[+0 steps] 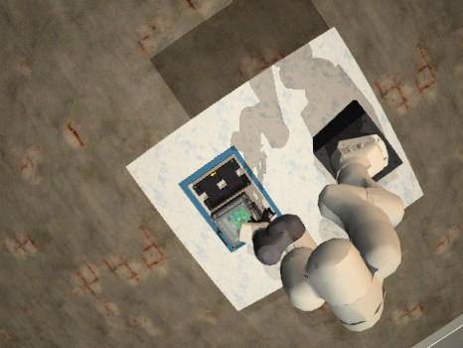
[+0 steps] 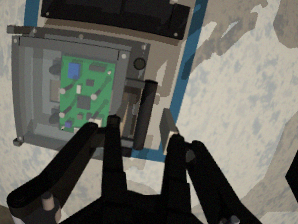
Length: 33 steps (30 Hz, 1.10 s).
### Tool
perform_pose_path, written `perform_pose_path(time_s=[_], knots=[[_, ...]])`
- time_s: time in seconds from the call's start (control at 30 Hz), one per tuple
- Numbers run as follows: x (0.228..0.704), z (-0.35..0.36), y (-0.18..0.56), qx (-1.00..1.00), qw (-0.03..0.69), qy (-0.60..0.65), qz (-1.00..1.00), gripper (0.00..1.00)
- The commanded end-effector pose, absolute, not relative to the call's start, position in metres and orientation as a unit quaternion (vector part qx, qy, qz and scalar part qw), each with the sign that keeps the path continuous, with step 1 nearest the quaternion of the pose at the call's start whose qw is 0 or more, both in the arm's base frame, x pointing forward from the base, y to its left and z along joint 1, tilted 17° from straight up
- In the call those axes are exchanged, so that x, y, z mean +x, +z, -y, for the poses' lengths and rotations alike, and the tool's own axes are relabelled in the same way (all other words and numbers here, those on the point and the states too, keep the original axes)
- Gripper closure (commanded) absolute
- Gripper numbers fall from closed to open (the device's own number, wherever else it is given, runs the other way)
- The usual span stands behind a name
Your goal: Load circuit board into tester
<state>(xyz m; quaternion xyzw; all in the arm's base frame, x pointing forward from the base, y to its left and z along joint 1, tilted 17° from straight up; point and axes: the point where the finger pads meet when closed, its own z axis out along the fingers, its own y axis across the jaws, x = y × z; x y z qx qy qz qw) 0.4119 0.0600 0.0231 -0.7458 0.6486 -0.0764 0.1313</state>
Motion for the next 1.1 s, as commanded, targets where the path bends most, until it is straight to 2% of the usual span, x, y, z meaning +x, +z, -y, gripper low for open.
perform_pose_path(time_s=[0.0, 1.07], knots=[[0.41, -0.061, 0.029, -0.746, 0.126, -0.08, -0.649, 0.7], [0.387, -0.054, 0.107, -0.746, 0.126, -0.08, -0.649, 0.7]])
